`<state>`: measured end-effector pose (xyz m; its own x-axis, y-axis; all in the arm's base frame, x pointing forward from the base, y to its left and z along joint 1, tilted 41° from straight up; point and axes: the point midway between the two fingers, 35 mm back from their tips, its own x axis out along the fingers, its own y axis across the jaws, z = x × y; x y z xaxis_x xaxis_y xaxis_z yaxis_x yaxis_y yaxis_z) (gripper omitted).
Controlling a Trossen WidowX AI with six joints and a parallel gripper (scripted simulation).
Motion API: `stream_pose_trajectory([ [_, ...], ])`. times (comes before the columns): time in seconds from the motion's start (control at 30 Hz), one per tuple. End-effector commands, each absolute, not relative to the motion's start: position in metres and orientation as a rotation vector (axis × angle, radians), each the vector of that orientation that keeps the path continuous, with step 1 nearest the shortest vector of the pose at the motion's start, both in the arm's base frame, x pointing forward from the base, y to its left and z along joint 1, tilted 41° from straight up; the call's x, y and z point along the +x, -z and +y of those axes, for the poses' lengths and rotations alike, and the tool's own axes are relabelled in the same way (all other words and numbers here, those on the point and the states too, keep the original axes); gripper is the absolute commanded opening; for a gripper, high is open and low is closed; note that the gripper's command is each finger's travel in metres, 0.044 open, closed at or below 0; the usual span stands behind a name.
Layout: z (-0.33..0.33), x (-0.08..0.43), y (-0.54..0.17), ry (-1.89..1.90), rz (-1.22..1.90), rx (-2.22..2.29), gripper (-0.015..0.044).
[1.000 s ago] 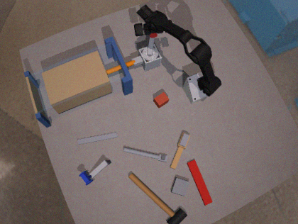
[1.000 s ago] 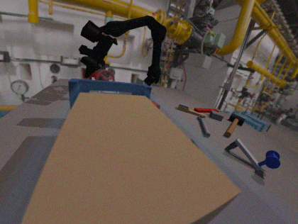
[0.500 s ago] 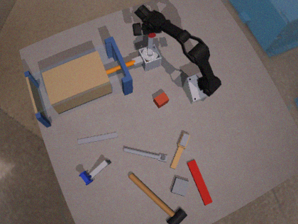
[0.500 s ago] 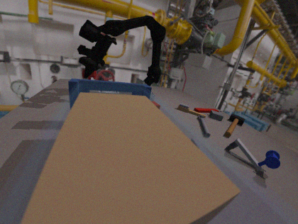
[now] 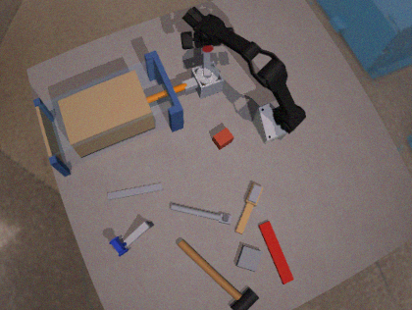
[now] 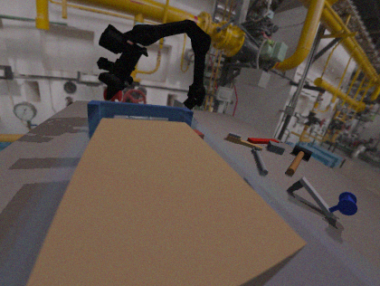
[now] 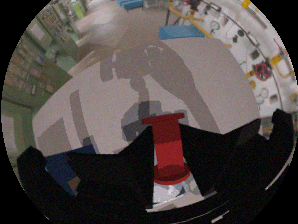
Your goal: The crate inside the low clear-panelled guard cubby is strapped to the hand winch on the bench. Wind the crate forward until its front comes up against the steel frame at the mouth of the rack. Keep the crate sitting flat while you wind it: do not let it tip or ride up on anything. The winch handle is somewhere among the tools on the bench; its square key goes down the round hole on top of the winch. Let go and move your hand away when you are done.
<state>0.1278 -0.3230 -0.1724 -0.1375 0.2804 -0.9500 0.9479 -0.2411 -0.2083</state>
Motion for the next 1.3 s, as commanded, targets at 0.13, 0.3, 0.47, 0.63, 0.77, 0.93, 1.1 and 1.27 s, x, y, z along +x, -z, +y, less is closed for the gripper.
stream_pose_trajectory([
  [0.13, -0.325, 0.163, 0.176, 1.351, 1.366, 1.534, 0.0000],
  [0.3, -0.325, 0.168, 0.176, 1.350, 1.366, 1.534, 0.0000],
  [0.47, -0.325, 0.173, 0.176, 1.350, 1.366, 1.535, 0.0000],
  [0.63, -0.325, 0.179, 0.175, 1.349, 1.366, 1.535, 0.0000],
  [0.77, -0.324, 0.183, 0.175, 1.349, 1.366, 1.535, 0.0000],
  [0.93, -0.324, 0.188, 0.174, 1.349, 1.366, 1.535, 0.0000],
  [1.1, -0.323, 0.194, 0.173, 1.348, 1.366, 1.536, 0.0000],
  [1.27, -0.322, 0.199, 0.172, 1.348, 1.366, 1.536, 0.0000],
])
